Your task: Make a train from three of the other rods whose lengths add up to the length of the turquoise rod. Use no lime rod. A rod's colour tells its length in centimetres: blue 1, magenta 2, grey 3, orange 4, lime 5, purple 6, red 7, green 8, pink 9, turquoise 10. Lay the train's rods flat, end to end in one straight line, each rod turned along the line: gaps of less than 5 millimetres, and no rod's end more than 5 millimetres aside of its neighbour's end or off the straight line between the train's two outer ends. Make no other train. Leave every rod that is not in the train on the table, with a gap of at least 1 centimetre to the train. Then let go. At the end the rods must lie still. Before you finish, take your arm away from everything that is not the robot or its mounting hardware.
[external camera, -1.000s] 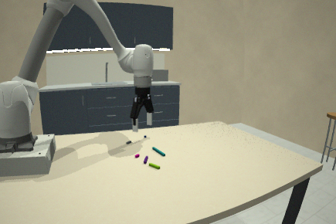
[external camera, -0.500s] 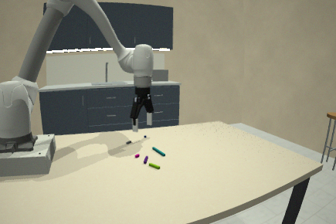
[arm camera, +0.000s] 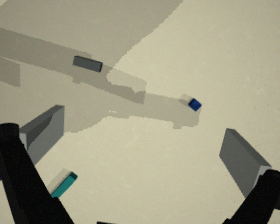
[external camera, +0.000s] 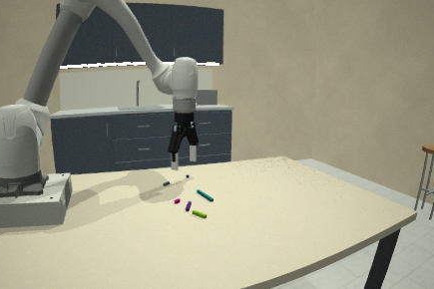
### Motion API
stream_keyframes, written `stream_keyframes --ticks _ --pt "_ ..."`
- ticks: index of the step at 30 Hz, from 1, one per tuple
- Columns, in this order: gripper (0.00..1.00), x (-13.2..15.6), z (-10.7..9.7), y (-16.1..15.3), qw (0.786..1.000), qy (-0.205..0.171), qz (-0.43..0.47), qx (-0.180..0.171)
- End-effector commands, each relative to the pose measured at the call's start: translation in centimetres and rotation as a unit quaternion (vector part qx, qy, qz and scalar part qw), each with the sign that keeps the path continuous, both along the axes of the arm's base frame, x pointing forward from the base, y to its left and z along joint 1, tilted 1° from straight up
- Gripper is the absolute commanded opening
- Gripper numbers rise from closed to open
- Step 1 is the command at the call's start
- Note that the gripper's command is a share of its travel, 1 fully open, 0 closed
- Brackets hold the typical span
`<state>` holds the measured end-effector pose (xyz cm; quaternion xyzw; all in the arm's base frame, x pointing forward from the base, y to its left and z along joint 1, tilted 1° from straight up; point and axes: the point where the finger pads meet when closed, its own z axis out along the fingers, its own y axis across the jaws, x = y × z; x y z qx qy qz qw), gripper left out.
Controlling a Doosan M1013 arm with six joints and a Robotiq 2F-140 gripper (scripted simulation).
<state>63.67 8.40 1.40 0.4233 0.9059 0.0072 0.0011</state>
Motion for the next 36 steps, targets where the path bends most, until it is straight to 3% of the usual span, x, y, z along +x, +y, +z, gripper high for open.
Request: stream_keyframes --ticks 1,14,19,29,31,32,36 --pt "1.00 0.4 0.1 0.4 1.000 -0.003 0.002 0.002" --pt "1.00 0.4 0.1 -0.1 0.999 -0.002 -0.034 0.003" --pt "1.00 0.5 0.1 -1.7 0.989 -0.001 -0.147 0.004" --pt "1.00 0.5 0.1 -4.2 0.944 0.002 -0.330 0.006" --pt "1.00 0.5 0.1 -4.2 0.944 0.002 -0.330 0.006" --pt "1.00 0.4 0.0 -4.9 0.927 0.003 -0.374 0.006" --pt "1.00 0.4 0.0 -5.9 0.899 0.004 -0.439 0.007"
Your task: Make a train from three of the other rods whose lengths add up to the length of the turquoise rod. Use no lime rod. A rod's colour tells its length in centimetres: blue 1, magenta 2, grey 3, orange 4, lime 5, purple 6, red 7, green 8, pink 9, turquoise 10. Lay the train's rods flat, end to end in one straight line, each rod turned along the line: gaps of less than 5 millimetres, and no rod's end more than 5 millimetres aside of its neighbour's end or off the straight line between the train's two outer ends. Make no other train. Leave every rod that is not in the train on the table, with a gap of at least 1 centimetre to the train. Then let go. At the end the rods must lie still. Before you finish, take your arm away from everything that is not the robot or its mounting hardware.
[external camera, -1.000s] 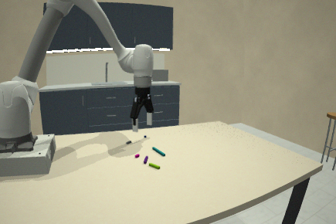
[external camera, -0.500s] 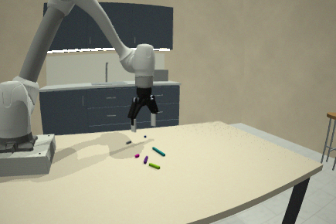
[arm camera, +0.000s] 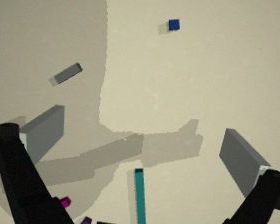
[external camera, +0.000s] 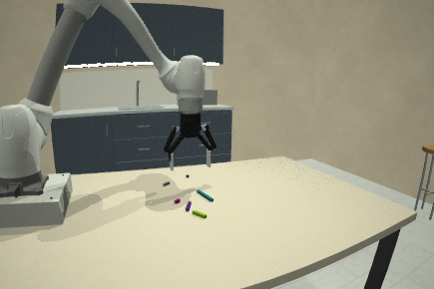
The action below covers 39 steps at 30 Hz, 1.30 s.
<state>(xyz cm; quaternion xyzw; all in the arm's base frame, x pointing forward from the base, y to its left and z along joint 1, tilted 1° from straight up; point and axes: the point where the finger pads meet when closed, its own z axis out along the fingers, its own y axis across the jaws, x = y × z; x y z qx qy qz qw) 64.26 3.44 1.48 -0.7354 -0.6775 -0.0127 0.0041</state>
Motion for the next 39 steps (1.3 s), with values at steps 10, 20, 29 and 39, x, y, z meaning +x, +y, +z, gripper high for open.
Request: stream_keyframes --ticks 10,20,29,39 --pt "1.00 -0.4 -0.1 -3.5 0.968 0.005 -0.250 0.000" --pt "1.00 -0.7 -0.1 -5.8 0.910 0.008 -0.414 0.003" --pt "1.00 -0.9 -0.2 -7.6 0.848 0.010 -0.530 0.004" --pt "1.00 -1.4 -0.2 -10.3 0.722 0.014 -0.692 0.007"
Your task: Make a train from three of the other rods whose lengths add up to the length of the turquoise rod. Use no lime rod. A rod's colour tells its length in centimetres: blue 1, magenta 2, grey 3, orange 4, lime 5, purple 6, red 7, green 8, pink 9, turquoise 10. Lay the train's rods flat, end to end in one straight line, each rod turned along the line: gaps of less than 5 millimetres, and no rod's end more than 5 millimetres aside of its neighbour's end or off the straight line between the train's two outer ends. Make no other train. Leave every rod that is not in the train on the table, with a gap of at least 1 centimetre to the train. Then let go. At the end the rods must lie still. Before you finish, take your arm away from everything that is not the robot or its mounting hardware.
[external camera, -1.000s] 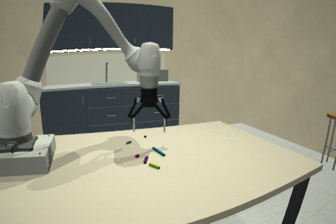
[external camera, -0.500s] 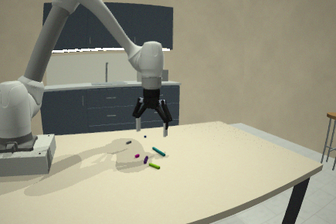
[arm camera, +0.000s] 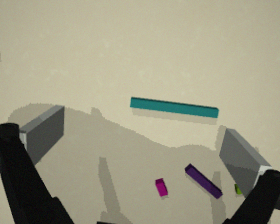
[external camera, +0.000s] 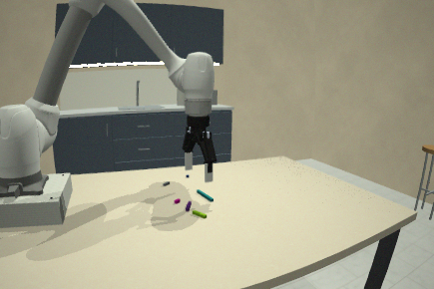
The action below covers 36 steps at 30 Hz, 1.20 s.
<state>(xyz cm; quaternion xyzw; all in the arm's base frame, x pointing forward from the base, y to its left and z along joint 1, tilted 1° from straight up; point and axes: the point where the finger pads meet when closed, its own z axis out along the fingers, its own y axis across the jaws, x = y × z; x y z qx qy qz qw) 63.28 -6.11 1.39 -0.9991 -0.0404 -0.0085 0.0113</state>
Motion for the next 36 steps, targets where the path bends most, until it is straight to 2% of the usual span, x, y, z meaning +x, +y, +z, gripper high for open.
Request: stream_keyframes --ticks 1,36 --pt "1.00 -0.50 -0.13 -0.91 0.997 0.003 -0.071 -0.002" --pt "1.00 -0.53 -0.13 -1.06 0.997 0.003 -0.082 -0.002"
